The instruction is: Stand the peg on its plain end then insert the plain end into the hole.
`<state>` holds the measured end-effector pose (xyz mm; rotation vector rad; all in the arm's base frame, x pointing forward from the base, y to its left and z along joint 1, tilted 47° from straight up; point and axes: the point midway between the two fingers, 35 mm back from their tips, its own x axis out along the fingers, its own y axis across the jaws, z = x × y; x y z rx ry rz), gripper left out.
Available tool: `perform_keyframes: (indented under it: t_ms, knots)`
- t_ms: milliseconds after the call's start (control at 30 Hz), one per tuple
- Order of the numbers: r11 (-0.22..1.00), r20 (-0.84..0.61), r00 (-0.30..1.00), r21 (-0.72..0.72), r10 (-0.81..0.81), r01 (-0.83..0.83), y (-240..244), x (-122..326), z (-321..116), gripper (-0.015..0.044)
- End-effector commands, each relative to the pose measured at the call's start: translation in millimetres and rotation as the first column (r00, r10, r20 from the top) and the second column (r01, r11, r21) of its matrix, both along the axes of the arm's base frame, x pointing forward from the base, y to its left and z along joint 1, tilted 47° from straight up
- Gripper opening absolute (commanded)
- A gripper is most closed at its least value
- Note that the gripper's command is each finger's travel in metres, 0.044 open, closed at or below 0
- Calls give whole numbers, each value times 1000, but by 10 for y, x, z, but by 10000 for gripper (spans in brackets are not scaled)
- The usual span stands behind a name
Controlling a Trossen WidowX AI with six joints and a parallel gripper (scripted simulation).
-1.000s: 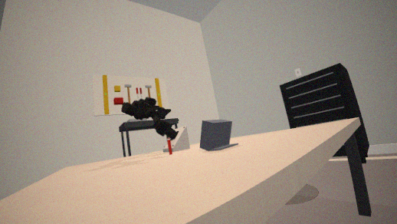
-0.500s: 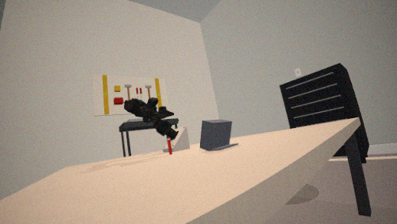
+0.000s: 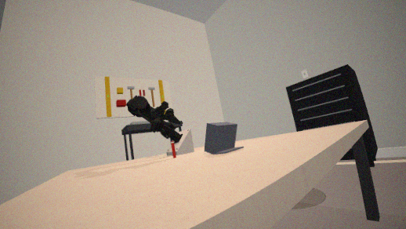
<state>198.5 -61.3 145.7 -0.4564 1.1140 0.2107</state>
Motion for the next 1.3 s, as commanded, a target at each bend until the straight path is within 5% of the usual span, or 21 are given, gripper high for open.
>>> perform_keyframes:
  t_ms: [0,433,900,1267]
  knots:
    - [998,-104,993,-38,-61,58,-43,-17,-65,440]
    - [936,-331,904,-313,-269,164,-182,-18,-133,440]
    - [730,-312,854,-674,-416,109,-258,202,40,440]
    - [718,-308,856,-689,-416,100,-272,218,38,440]
